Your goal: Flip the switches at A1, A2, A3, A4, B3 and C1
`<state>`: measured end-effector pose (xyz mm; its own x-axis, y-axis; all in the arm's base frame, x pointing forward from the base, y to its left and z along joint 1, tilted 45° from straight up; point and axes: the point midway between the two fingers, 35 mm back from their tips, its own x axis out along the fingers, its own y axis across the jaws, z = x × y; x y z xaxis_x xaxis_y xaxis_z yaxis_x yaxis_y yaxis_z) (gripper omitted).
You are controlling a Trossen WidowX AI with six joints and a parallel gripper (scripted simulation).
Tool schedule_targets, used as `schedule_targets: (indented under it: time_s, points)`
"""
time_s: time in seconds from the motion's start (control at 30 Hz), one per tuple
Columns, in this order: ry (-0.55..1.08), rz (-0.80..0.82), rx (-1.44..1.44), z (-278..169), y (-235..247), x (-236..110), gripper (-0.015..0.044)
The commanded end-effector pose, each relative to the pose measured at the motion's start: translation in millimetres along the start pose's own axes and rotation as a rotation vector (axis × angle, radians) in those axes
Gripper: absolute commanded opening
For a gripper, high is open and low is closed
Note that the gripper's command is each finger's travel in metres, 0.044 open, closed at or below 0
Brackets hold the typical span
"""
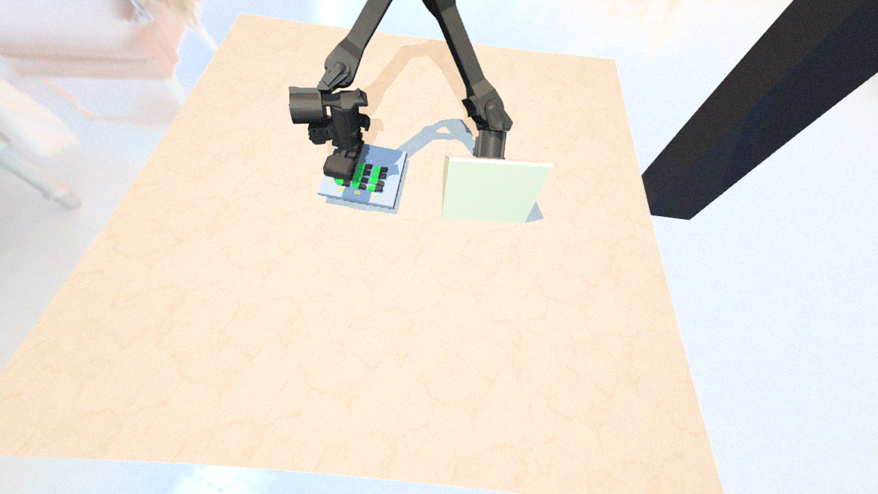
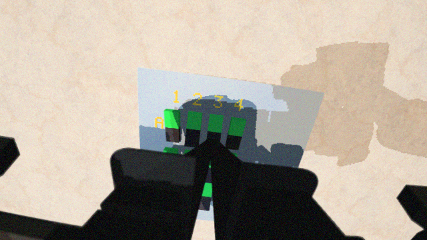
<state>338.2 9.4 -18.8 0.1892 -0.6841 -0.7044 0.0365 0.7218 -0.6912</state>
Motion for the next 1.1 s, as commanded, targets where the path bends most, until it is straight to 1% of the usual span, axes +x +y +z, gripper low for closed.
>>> schedule_targets:
  time_s: [0.0, 1.07]
  points:
    - [-0.002, -0.005, -0.004, 0.2, -0.7, 0.7, 0.0]
    - [-0.002, -0.005, -0.004, 0.1, -0.7, 5.0, 0.0]
